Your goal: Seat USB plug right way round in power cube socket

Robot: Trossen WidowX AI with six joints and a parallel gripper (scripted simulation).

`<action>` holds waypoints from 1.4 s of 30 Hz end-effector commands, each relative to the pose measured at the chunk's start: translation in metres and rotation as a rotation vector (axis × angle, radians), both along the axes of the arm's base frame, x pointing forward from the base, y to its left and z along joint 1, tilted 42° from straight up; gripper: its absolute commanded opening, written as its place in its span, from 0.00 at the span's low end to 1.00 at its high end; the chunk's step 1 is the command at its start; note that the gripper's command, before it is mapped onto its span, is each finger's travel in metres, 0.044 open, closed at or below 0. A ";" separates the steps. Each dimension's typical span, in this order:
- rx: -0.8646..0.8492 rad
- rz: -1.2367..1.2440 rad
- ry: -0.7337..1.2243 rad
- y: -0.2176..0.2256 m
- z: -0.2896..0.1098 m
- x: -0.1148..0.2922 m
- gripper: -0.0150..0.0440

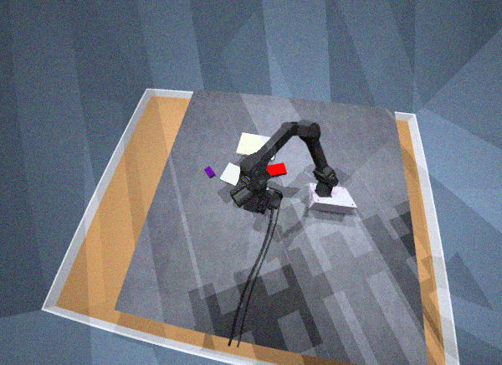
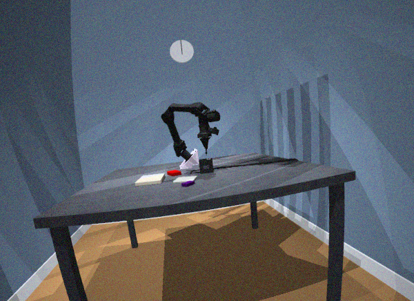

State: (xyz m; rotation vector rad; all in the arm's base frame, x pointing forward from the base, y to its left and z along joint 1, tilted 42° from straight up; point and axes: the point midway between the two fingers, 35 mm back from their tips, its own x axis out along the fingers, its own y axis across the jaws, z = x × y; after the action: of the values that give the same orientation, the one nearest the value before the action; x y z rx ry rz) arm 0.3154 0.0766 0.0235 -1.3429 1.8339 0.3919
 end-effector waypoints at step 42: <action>0.010 0.074 0.061 0.000 -0.004 0.001 0.25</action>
State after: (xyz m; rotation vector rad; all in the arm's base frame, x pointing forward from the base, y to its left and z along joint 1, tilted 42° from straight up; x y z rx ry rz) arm 0.3162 0.0767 0.0205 -1.4115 1.8333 0.4910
